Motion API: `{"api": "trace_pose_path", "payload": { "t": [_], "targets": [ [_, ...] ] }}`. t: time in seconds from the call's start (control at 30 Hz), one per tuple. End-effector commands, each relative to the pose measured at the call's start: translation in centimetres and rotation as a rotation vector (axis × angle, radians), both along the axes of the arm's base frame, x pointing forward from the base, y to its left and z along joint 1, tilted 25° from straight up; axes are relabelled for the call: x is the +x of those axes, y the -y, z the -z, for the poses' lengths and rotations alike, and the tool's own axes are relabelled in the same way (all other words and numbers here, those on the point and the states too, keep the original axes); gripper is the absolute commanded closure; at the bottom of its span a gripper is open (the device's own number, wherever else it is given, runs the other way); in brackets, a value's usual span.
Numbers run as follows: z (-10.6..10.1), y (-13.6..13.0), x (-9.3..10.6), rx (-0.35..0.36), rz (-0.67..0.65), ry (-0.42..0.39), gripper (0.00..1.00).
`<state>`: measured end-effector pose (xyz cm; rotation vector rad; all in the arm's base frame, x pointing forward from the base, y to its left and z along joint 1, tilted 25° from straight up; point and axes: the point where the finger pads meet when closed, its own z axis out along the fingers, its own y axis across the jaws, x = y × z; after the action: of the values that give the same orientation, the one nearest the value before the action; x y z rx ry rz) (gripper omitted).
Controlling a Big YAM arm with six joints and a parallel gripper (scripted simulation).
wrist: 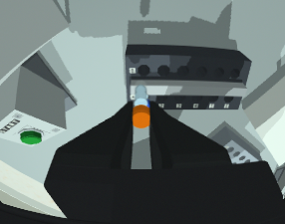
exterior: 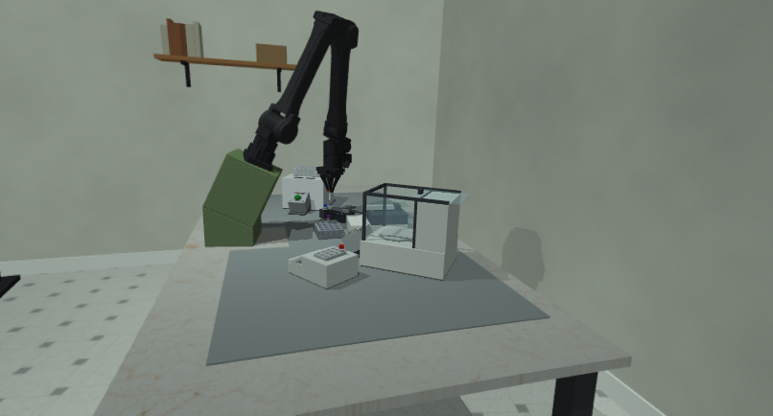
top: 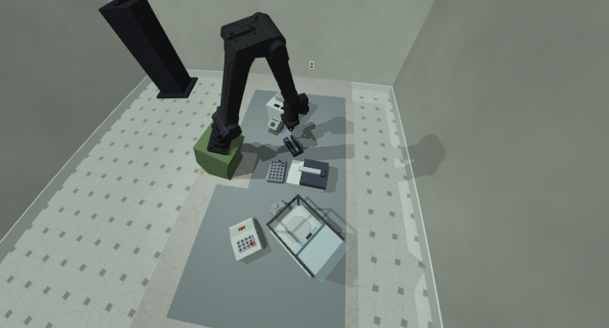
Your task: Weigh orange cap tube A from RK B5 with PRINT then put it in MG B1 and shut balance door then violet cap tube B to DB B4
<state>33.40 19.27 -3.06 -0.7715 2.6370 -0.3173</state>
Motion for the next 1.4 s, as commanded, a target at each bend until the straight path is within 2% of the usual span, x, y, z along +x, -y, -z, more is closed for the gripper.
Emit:
{"api": "trace_pose_path", "payload": {
  "t": [0.0, 1.37],
  "targets": [
    [-0.65, -0.44, 0.57, 0.013, -0.001, 0.016, 0.91],
    [-1.16, 0.12, 0.89, 0.019, 0.006, 0.025, 0.91]
  ]
}}
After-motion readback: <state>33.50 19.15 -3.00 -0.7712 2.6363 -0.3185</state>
